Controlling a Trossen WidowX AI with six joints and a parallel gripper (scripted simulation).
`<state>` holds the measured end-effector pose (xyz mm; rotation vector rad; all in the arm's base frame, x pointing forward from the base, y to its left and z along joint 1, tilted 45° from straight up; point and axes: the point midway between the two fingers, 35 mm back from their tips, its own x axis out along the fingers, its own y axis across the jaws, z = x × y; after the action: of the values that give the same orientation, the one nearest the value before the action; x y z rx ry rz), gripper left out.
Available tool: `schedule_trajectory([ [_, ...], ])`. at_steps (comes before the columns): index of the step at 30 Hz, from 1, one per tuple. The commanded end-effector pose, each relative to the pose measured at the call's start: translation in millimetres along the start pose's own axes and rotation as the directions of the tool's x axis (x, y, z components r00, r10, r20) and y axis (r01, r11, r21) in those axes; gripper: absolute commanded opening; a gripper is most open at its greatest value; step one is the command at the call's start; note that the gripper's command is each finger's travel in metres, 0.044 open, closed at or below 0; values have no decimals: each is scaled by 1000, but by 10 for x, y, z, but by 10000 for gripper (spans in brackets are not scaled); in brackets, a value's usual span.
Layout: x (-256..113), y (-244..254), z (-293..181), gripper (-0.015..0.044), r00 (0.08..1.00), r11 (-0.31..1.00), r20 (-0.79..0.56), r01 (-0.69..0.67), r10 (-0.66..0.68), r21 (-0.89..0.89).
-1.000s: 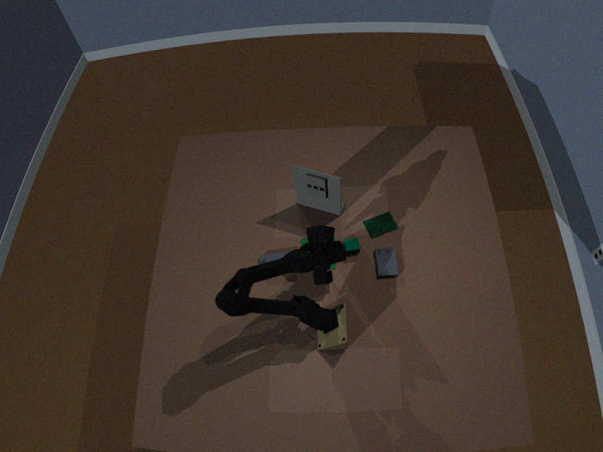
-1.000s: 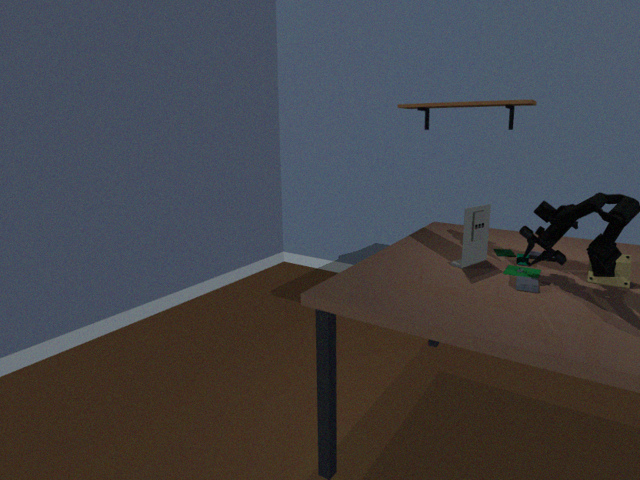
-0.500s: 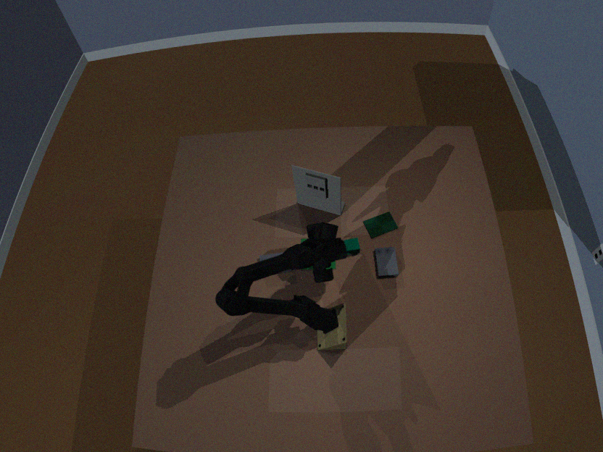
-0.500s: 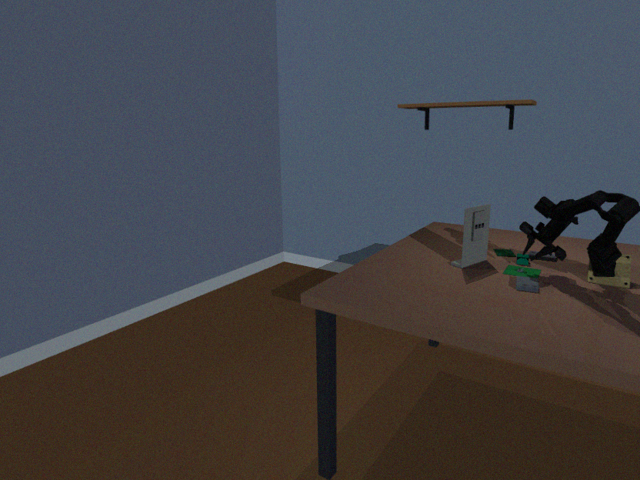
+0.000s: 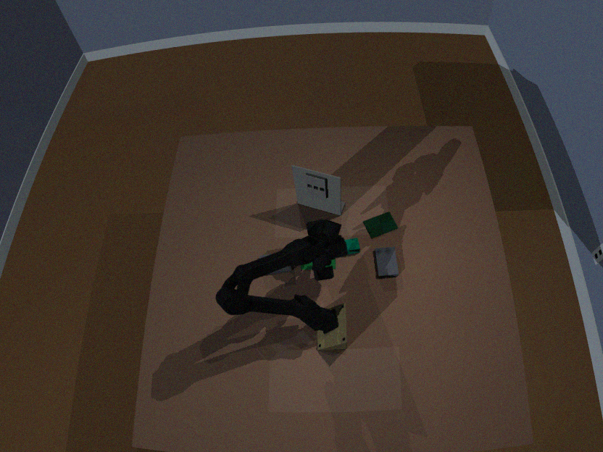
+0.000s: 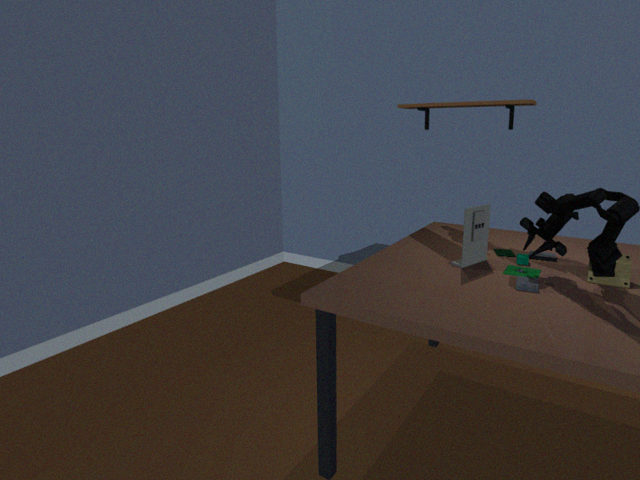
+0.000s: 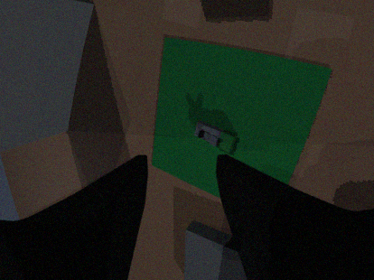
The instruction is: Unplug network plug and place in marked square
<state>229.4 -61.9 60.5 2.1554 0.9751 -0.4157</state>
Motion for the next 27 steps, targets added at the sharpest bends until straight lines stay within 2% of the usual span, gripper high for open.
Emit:
schedule_trajectory([
  [1, -49, 57, -4, 156, 1000, 1000, -3, -5, 5, -9],
  [27, -324, 207, -20, 156, 1000, 1000, -7, -9, 8, -7],
])
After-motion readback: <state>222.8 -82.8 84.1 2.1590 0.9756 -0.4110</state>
